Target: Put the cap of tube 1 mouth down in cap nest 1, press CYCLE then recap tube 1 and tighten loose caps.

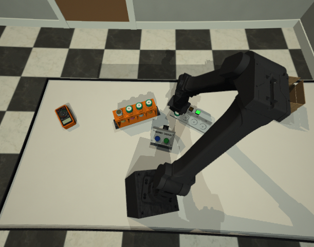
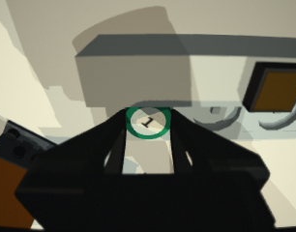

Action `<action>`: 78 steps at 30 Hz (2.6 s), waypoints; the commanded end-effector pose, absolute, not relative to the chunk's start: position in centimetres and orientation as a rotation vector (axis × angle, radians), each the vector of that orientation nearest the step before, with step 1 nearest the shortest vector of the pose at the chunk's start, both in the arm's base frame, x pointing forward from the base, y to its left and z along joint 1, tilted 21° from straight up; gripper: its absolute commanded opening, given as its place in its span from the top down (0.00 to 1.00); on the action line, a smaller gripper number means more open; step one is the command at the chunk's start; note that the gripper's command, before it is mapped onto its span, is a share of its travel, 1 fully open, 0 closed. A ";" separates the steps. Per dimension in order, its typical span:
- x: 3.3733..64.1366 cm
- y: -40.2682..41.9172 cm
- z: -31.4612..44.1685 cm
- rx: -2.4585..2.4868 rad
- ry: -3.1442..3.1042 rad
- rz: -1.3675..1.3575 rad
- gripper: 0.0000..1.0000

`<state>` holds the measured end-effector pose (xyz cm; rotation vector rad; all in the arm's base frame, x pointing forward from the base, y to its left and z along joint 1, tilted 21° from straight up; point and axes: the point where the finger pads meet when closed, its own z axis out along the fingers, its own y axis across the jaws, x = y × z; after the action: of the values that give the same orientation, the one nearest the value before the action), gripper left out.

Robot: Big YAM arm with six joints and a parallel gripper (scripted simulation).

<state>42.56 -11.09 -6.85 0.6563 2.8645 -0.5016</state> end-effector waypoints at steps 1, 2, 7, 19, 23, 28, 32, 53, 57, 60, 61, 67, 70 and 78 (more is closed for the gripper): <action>43.4 -9.9 -4.3 0.645 2.837 -0.486 1.00; 43.4 -9.8 -3.8 0.645 2.835 -0.485 1.00; 44.4 -9.0 -0.7 0.647 2.810 -0.478 1.00; 44.0 -7.1 4.2 0.648 2.806 -0.475 1.00; 43.8 -6.4 6.2 0.648 2.804 -0.473 1.00; 43.5 -5.5 8.6 0.648 2.803 -0.470 1.00; 43.5 -5.6 8.6 0.650 2.802 -0.470 1.00; 39.7 3.7 2.1 -0.871 2.968 -0.582 1.00; 39.6 5.3 1.7 -1.131 2.905 -0.583 1.00; 39.3 6.9 1.2 -1.381 2.827 -0.582 1.00; 39.4 7.8 1.0 -1.483 2.785 -0.581 1.00; 39.6 10.5 0.6 -1.847 2.594 -0.571 1.00; 39.2 12.9 -0.3 -2.011 2.493 -0.562 1.00; 37.2 19.1 -2.8 -1.992 2.520 -0.553 1.00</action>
<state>35.89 15.98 -2.72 -2.0382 2.5341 -0.5523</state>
